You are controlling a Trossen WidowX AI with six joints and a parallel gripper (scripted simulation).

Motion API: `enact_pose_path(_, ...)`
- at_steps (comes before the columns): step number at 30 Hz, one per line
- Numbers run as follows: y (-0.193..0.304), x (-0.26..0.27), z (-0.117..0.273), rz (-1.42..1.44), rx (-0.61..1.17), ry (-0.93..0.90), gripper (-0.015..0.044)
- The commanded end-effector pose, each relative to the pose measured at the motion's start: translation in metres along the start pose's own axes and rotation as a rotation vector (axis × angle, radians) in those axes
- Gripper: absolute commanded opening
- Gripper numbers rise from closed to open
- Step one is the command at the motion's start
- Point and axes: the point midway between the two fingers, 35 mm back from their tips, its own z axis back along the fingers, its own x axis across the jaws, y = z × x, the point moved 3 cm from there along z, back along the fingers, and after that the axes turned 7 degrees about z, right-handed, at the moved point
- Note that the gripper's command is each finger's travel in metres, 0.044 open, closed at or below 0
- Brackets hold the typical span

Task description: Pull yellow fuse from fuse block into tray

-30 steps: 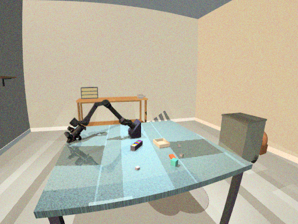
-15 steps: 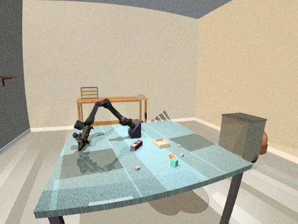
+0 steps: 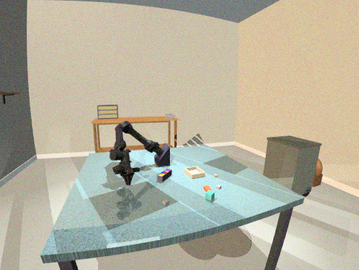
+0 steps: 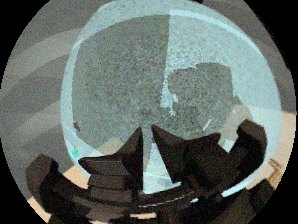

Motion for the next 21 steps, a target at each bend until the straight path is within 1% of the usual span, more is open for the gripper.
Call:
enact_pose_path(1,0.042,0.052,0.003,0.324,0.134,-0.026,0.0074)
enact_pose_path(5,0.086,0.093,0.017,0.683,0.236,-0.045,0.0074)
enact_pose_path(8,0.122,0.119,0.035,1.014,0.301,-0.048,0.0074)
enact_pose_path(11,0.146,0.132,0.046,1.260,0.348,-0.040,0.0074)
enact_pose_path(15,0.180,0.147,0.061,1.669,0.429,-0.010,0.0074)
enact_pose_path(17,0.186,0.151,0.063,1.750,0.445,-0.001,0.0074)
enact_pose_path(21,0.186,0.151,0.063,1.750,0.445,-0.001,0.0074)
